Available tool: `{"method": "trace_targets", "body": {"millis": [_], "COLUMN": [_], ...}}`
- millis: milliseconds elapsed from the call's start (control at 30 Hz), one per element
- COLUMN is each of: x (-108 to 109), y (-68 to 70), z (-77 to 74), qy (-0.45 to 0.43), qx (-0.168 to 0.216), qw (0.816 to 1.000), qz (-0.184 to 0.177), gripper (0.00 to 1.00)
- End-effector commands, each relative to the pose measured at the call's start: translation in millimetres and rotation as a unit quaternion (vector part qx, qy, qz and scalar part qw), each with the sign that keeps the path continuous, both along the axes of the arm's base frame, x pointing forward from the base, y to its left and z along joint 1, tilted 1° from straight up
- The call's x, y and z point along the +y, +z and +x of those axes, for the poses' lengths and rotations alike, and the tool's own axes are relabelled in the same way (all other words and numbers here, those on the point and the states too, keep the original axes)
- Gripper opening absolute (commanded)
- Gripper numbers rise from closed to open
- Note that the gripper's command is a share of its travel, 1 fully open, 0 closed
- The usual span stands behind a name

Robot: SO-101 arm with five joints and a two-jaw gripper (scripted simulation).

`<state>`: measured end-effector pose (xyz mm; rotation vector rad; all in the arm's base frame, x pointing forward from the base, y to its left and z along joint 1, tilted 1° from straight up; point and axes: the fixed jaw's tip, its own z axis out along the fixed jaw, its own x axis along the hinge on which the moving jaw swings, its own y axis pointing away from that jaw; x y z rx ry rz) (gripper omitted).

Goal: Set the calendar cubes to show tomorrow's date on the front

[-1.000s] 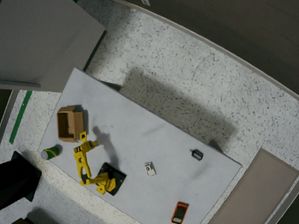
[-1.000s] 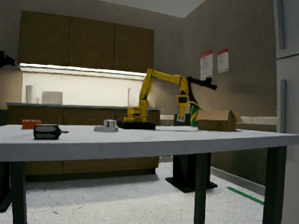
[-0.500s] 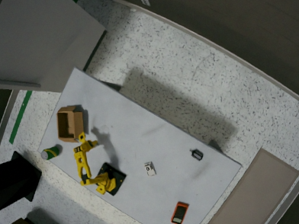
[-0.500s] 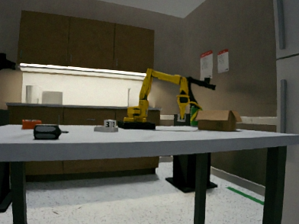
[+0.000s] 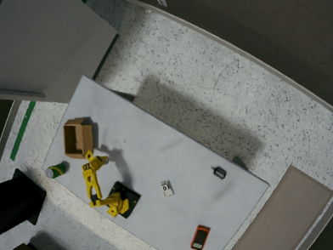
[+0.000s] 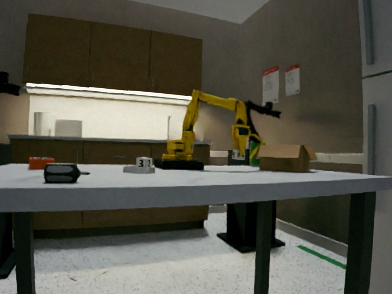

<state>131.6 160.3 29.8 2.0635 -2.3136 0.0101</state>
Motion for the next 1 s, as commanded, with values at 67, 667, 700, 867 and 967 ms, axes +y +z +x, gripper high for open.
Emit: {"method": "trace_targets", "body": {"millis": [67, 667, 700, 867, 967], "x": [0.5, -6.3, -6.8, -8.8, -9.9], "y": [3.6, 1.6, 1.5, 0.8, 0.3], "z": [3.6, 8.2, 8.6, 10.8, 12.2], "qy": [0.061, 0.353, 0.372, 0.466, 0.52], "qx": [-0.007, 0.0, 0.0, 0.003, 0.004], "qw": [0.998, 0.936, 0.928, 0.885, 0.854], "qz": [0.012, 0.017, 0.017, 0.018, 0.019], "gripper": [0.0, 0.0, 0.0, 0.0, 0.0]}}
